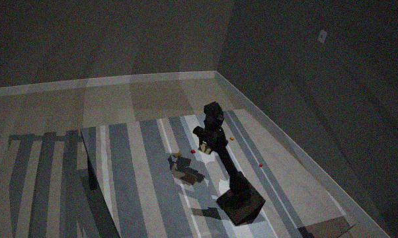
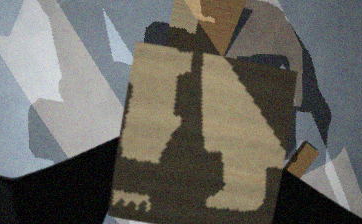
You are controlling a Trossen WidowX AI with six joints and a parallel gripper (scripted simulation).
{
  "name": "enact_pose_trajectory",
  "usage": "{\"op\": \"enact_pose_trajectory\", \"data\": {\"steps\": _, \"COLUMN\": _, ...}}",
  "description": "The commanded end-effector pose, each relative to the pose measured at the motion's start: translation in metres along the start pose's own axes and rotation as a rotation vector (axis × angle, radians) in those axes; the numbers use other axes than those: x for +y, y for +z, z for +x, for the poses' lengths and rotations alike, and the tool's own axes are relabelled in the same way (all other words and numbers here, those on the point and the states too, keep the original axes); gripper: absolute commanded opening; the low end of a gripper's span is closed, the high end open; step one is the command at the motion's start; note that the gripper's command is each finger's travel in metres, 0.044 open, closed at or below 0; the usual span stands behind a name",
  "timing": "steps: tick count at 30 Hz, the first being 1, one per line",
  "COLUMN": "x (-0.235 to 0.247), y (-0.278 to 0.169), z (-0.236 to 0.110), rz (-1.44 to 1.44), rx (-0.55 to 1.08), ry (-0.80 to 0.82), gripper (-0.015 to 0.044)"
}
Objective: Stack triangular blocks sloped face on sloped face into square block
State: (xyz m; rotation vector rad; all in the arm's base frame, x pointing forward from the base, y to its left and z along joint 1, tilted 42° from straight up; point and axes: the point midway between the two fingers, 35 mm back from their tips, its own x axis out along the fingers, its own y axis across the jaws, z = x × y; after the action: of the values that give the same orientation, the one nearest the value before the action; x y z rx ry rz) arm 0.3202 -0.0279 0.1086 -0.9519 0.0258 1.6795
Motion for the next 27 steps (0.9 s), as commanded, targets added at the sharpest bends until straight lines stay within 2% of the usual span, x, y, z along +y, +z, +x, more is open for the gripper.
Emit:
{"op": "enact_pose_trajectory", "data": {"steps": 1, "x": -0.005, "y": 0.019, "z": -0.001, "rz": 0.009, "rx": 0.006, "ry": -0.013, "gripper": 0.0}}
{"op": "enact_pose_trajectory", "data": {"steps": 7, "x": -0.007, "y": 0.026, "z": 0.002, "rz": 0.009, "rx": 0.001, "ry": -0.015, "gripper": 0.0}}
{"op": "enact_pose_trajectory", "data": {"steps": 22, "x": -0.002, "y": 0.032, "z": 0.071, "rz": 0.027, "rx": -0.164, "ry": 0.041, "gripper": 0.0}}
{"op": "enact_pose_trajectory", "data": {"steps": 27, "x": -0.001, "y": 0.034, "z": 0.08, "rz": 0.03, "rx": -0.179, "ry": 0.047, "gripper": 0.0}}
